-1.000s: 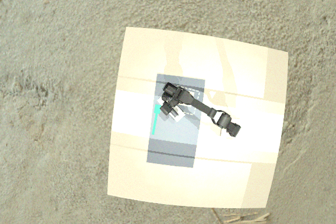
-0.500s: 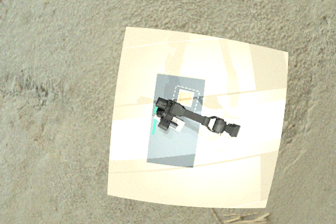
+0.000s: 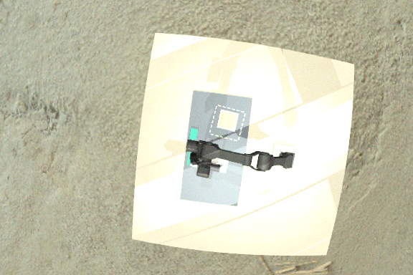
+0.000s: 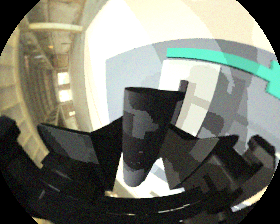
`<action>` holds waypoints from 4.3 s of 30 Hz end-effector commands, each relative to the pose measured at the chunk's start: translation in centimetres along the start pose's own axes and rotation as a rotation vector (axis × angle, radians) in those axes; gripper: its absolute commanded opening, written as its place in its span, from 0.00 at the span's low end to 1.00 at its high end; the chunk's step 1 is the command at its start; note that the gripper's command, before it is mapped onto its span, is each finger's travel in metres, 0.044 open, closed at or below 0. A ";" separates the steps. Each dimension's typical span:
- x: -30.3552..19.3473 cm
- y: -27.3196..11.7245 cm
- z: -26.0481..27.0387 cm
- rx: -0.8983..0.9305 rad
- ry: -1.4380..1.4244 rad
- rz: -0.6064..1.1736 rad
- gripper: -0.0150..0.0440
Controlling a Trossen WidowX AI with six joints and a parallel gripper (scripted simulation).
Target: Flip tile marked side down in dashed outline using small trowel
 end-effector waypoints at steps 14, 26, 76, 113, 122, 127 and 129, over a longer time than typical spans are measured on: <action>-2.8 5.6 7.3 0.048 -0.244 0.240 0.25; -5.8 9.3 11.9 0.109 -0.432 0.413 0.25; -5.8 12.2 9.7 0.113 -0.443 0.422 0.76; -11.2 1.6 13.0 0.103 -0.425 0.385 0.76; -11.2 1.6 13.0 0.103 -0.425 0.385 0.76; -11.2 1.6 13.0 0.103 -0.425 0.385 0.76; -11.2 1.6 13.0 0.103 -0.425 0.385 0.76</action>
Point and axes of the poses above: the point midway between the two fingers, 35 mm back from their tips, its own y axis out along the fingers, its own z axis across the jaws, x = y × z, the point moved 7 cm from there along -y, back along the fingers, and after that the axes turned 1 degree about y, right-handed, at the moved point
